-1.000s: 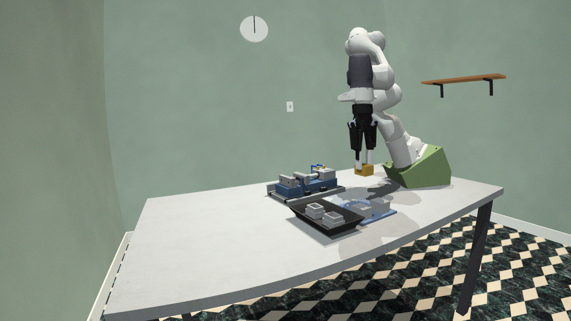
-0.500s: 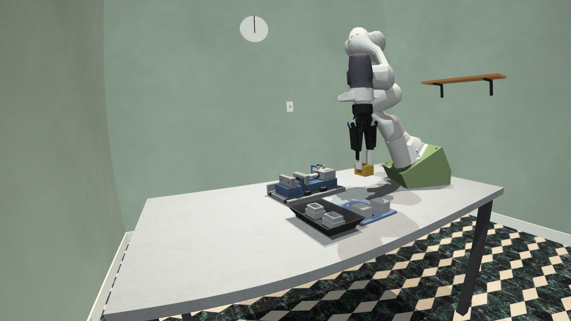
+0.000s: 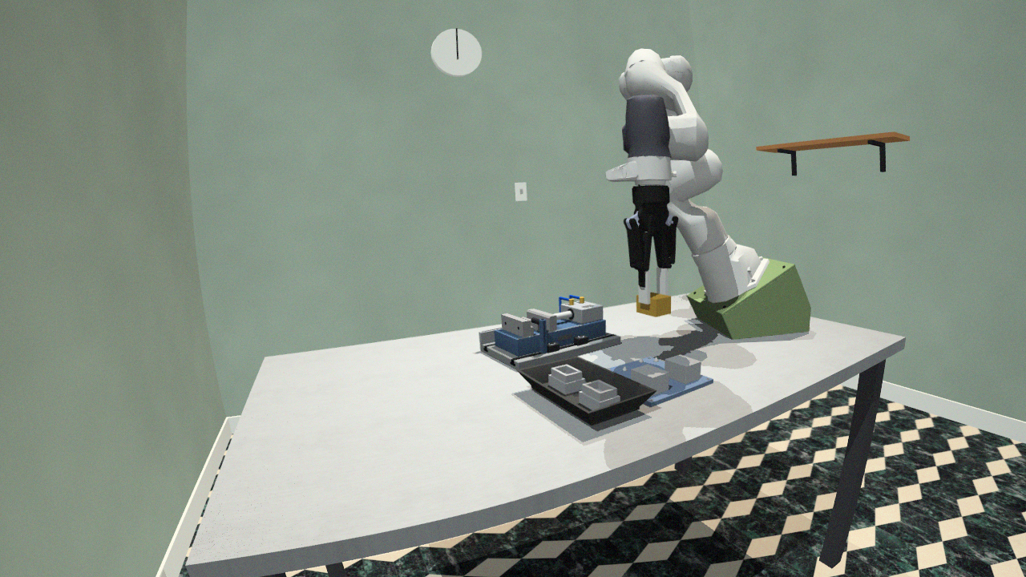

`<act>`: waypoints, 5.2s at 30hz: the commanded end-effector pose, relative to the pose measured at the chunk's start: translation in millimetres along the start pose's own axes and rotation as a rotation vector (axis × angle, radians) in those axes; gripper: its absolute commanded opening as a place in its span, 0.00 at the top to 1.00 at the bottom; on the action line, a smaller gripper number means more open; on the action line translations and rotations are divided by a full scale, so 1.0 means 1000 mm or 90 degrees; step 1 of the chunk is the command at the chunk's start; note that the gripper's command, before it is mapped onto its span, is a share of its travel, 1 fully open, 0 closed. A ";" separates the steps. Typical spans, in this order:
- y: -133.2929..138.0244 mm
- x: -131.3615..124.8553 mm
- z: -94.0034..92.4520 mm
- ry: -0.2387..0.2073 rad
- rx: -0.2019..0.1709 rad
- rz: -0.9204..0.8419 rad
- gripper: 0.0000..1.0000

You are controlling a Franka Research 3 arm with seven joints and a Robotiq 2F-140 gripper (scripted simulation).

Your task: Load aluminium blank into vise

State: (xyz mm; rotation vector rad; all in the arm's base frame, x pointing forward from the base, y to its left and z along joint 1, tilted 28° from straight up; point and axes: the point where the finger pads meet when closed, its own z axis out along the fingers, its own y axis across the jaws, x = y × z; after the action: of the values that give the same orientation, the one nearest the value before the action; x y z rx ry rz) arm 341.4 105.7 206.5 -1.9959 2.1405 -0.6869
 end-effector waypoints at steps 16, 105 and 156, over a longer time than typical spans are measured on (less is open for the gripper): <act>-0.004 -0.002 -0.004 -0.003 0.005 -0.007 1.00; -0.004 -0.002 0.018 -0.003 0.005 -0.006 1.00; -0.005 -0.003 0.096 -0.003 0.005 -0.006 1.00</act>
State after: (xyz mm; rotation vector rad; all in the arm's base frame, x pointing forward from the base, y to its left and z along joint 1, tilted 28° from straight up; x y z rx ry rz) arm 378.3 80.6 120.8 -2.0308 2.1348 -0.6903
